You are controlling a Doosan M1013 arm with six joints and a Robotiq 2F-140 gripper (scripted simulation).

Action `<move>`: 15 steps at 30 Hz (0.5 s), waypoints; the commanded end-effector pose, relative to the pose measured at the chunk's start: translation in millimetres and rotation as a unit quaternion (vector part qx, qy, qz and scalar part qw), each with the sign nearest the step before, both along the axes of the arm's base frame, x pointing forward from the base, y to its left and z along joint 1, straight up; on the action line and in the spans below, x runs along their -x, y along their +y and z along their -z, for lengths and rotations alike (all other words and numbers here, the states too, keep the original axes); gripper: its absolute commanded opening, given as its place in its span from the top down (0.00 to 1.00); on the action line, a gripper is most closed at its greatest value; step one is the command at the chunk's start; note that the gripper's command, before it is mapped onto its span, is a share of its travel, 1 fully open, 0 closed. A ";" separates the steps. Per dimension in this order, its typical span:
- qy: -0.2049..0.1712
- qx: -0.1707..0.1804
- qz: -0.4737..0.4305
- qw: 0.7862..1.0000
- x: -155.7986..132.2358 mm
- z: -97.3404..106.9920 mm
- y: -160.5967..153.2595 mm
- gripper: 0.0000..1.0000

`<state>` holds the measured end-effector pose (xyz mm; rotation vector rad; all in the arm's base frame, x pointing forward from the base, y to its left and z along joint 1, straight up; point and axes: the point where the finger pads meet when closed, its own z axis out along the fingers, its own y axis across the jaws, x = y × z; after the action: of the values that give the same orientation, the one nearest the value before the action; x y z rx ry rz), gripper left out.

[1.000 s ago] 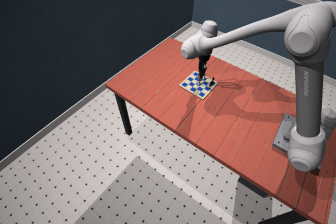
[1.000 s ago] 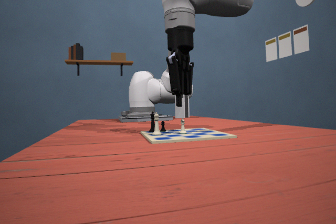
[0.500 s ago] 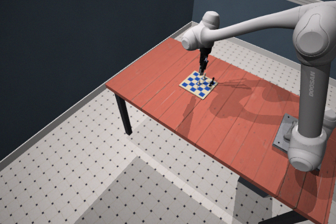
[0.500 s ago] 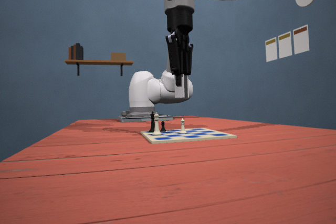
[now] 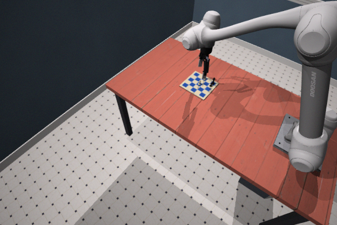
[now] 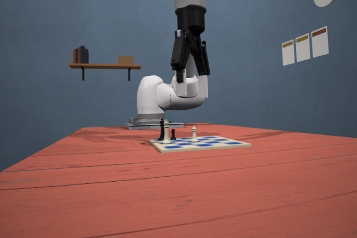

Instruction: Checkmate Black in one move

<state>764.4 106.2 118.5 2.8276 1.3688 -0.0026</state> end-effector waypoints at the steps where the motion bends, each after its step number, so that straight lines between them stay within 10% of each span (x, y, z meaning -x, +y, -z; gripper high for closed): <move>1: 0.000 0.000 0.000 1.000 0.0 -0.2 0.0 0.00; 15: 0.000 0.000 0.000 1.000 0.0 -2.2 0.0 0.00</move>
<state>764.4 106.2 119.7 2.8275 1.3688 -0.0026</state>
